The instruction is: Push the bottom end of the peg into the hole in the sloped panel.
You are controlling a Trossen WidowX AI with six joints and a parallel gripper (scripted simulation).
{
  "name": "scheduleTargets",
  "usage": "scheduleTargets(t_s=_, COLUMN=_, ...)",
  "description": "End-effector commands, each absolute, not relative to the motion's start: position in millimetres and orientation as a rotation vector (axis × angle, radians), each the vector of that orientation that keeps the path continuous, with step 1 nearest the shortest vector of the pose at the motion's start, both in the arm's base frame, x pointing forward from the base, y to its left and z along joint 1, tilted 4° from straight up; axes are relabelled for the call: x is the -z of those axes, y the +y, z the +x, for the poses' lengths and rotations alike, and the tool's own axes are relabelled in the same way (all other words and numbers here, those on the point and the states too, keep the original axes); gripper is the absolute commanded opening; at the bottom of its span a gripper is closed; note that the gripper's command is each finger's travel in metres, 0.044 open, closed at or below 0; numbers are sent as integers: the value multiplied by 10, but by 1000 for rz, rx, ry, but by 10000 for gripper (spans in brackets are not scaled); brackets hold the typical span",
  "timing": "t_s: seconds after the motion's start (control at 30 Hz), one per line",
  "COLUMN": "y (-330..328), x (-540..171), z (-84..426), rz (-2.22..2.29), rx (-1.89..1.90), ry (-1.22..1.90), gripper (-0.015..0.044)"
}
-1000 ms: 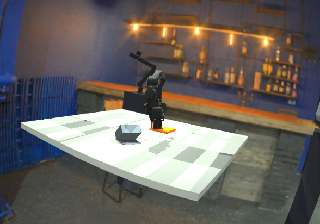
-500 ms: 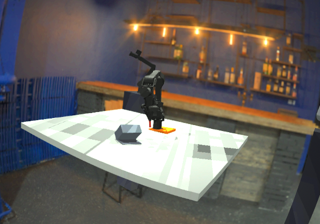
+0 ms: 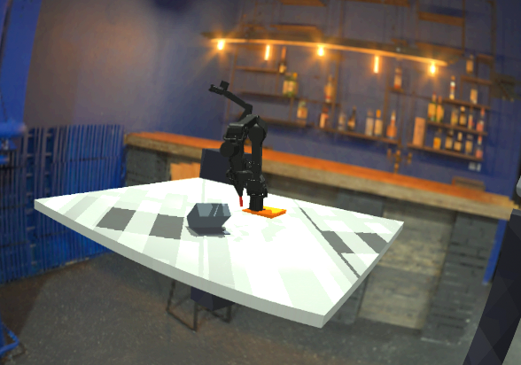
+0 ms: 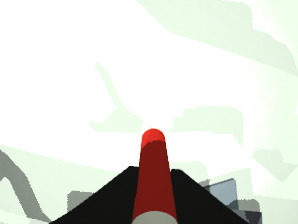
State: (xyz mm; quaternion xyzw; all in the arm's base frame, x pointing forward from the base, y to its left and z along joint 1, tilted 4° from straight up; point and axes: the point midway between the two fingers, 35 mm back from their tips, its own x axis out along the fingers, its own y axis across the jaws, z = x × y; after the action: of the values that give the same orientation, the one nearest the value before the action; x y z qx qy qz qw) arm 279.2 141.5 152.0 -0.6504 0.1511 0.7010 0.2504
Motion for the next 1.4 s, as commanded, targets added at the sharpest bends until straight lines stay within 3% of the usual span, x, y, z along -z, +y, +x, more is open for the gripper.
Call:
scheduleTargets(t_s=0.0, y=1398, x=-1544, z=2842, rz=-1758, rx=-1898, ry=393, gripper=0)
scheduleTargets(t_s=1.37, y=1068, x=-1653, z=3193, rz=-1612, rx=-1808, ry=282, gripper=0)
